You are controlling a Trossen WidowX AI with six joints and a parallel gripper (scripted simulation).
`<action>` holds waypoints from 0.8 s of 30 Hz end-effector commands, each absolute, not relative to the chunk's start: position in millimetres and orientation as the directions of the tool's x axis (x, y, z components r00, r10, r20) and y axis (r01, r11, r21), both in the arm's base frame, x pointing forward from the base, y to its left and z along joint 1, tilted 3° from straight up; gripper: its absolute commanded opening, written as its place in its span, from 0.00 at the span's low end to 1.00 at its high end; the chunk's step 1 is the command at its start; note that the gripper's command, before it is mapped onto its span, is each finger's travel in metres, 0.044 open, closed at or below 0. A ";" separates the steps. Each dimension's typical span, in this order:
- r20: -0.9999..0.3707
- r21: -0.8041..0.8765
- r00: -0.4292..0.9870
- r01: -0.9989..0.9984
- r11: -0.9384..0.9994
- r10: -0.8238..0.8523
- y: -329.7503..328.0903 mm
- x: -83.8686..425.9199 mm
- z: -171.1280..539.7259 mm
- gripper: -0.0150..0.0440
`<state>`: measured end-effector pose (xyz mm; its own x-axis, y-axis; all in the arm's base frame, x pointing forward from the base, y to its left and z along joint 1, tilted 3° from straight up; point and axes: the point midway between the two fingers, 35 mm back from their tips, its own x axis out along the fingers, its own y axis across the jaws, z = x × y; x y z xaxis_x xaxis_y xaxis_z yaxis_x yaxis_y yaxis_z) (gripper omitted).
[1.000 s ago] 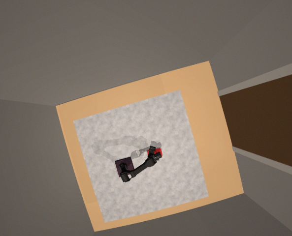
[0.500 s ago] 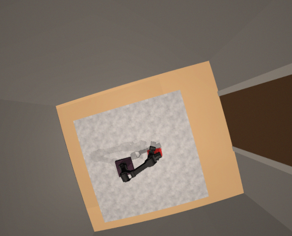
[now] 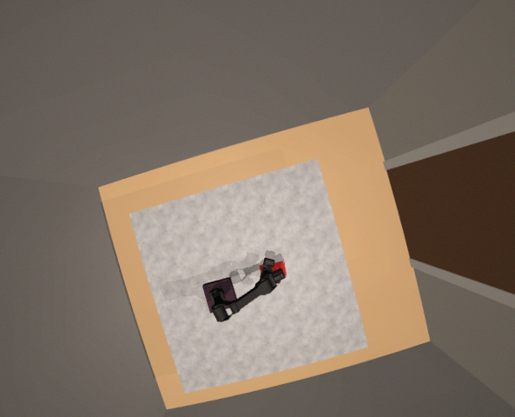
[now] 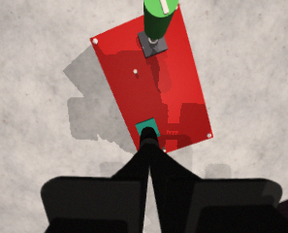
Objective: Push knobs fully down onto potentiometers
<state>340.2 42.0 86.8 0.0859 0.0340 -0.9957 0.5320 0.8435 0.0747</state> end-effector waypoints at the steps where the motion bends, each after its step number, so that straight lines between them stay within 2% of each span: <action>1: -0.997 0.065 0.072 0.538 0.841 0.031 42.2 343.5 73.4 0.25; 24: -0.997 0.065 0.072 0.538 0.841 0.031 42.2 343.5 74.5 0.25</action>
<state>340.3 42.0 85.6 0.0858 0.0340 -0.9957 0.5320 0.8435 0.0746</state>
